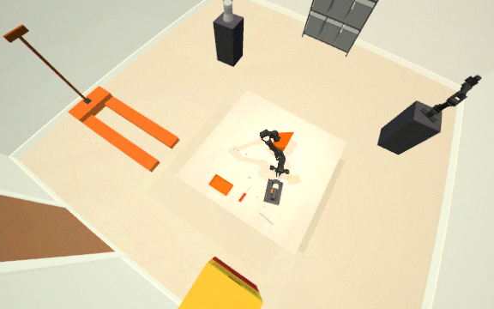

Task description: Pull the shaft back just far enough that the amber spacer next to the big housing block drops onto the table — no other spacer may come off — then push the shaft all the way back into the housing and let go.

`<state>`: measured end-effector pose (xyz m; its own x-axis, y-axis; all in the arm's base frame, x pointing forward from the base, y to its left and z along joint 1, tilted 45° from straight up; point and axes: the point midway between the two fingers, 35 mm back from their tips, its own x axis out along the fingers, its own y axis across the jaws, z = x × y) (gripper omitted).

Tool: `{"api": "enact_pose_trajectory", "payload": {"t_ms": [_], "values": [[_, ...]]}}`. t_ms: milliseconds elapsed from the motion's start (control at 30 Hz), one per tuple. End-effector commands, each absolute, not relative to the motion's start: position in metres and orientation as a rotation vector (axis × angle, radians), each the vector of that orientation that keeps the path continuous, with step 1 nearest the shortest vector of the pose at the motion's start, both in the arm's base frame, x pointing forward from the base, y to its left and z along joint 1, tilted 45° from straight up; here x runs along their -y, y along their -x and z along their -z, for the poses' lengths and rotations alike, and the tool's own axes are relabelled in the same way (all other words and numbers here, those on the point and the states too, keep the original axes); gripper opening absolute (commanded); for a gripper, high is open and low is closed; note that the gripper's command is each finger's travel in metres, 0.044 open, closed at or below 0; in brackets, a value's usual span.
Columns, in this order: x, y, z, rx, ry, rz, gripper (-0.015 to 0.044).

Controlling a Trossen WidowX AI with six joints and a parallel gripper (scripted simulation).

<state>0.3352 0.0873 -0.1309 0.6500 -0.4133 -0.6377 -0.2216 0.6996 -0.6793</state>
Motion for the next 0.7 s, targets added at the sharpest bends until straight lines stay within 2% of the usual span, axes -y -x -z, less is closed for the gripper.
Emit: {"api": "enact_pose_trajectory", "payload": {"t_ms": [0,667], "values": [[-0.089,-0.3392,0.1302,-0.874,0.812,0.123,0.0],[-0.0898,-0.345,0.1311,-0.874,0.812,0.123,0.0]]}}
